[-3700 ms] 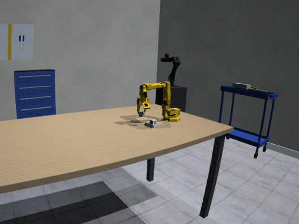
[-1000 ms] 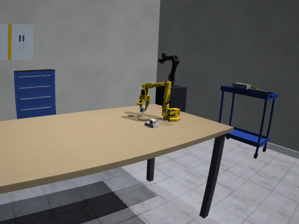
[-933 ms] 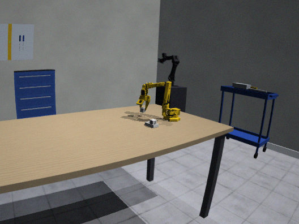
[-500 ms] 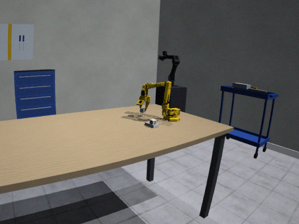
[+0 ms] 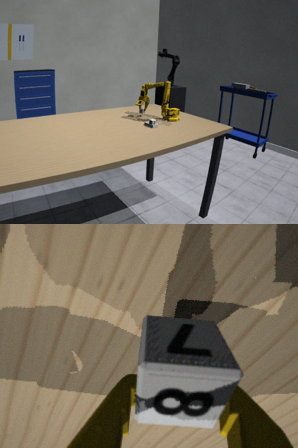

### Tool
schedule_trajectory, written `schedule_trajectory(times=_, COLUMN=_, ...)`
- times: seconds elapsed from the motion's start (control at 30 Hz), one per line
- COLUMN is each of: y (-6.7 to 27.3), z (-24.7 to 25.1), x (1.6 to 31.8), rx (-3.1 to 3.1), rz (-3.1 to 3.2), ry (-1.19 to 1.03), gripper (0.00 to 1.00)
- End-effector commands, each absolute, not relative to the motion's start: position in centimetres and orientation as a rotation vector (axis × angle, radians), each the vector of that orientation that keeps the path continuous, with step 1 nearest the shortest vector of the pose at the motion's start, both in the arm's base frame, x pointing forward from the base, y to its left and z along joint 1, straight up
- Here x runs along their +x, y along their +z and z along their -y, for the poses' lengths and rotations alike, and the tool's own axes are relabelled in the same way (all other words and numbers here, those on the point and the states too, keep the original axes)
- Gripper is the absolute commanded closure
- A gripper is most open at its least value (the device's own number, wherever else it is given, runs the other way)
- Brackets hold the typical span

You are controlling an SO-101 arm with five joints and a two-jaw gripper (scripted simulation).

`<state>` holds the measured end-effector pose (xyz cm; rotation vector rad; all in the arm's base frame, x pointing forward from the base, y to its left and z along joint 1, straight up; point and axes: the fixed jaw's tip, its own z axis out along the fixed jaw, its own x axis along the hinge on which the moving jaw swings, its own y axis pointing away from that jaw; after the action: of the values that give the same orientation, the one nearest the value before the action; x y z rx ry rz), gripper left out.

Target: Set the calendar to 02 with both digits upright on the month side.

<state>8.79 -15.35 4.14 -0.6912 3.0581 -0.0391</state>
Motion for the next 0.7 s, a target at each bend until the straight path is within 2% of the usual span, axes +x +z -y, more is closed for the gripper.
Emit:
schedule_trajectory(times=0.0, y=4.24, z=15.76, x=8.79, rx=-0.664, rz=-3.054, ry=-0.081, gripper=1.00)
schedule_trajectory(times=0.67, y=3.45, z=15.79, x=8.81, rx=-0.664, rz=-3.054, ry=-0.081, gripper=1.00)
